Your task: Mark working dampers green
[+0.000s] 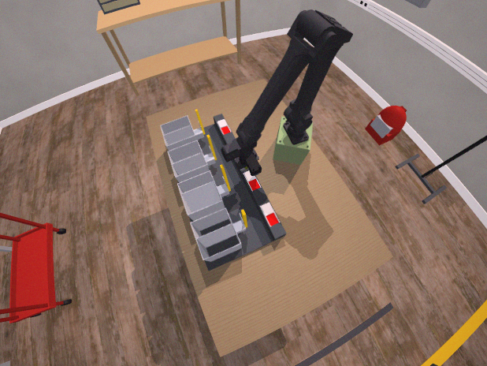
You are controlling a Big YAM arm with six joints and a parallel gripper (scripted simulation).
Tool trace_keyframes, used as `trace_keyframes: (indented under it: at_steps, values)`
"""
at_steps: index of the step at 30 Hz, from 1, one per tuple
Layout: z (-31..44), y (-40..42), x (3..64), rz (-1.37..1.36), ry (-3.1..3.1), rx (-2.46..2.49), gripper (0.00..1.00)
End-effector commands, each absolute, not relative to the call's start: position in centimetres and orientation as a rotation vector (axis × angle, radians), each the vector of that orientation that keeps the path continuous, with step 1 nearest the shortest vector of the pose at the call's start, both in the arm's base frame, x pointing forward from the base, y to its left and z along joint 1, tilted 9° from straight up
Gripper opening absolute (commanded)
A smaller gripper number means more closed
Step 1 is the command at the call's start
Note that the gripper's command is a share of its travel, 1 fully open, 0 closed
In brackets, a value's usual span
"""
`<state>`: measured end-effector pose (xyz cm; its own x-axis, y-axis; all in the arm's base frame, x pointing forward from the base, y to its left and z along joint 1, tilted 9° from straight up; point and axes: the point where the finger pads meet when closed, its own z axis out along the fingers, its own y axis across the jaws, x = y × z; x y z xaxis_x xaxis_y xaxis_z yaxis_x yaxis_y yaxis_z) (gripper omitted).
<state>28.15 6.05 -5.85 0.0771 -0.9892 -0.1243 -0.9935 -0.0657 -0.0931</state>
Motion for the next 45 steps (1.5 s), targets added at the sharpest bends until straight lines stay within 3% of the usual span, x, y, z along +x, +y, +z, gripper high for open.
trace_keyframes:
  at_steps: [1,45]
  values:
    - [-6.48,6.1,27.72,0.041,2.048,-2.184,0.0]
    - [-6.62,6.18,27.82,0.037,2.043,-2.184,0.0]
